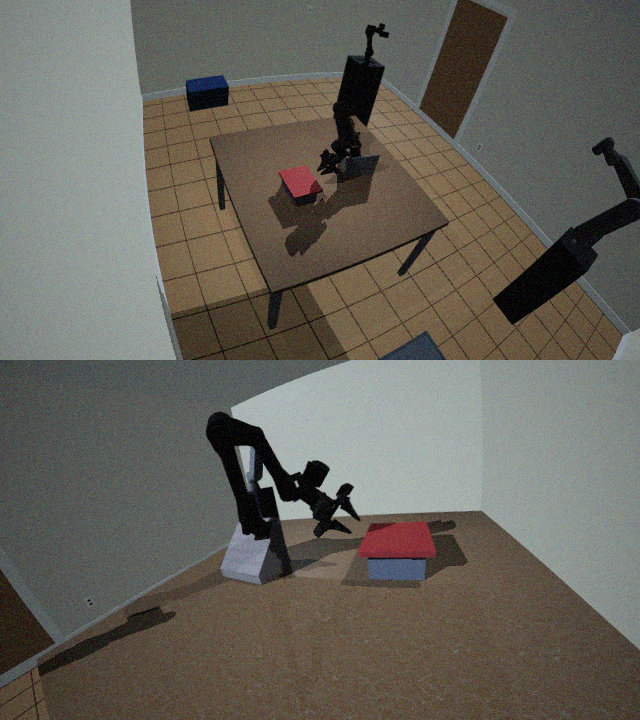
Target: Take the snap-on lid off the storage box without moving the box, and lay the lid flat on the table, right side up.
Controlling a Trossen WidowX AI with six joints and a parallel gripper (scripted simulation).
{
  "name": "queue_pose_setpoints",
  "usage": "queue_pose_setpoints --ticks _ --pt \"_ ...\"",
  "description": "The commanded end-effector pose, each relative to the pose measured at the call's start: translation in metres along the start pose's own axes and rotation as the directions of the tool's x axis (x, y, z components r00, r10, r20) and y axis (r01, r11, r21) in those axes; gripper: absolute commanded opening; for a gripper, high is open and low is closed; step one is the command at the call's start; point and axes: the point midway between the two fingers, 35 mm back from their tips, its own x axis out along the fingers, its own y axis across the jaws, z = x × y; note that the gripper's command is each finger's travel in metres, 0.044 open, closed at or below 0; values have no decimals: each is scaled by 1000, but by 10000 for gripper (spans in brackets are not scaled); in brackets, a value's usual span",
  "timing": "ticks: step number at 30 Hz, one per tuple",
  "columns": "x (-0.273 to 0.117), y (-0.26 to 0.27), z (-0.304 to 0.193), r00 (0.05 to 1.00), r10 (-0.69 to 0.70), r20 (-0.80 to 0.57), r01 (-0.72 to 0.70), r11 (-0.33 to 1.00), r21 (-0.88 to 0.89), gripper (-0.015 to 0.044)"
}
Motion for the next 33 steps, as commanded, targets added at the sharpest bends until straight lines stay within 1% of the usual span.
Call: queue_pose_setpoints --ticks 1,33 --pt "7 3 -1 1000 3 -6 -3 1000 1 235" --pt "59 2 1 1000 10 0 -10 1000 1 235"
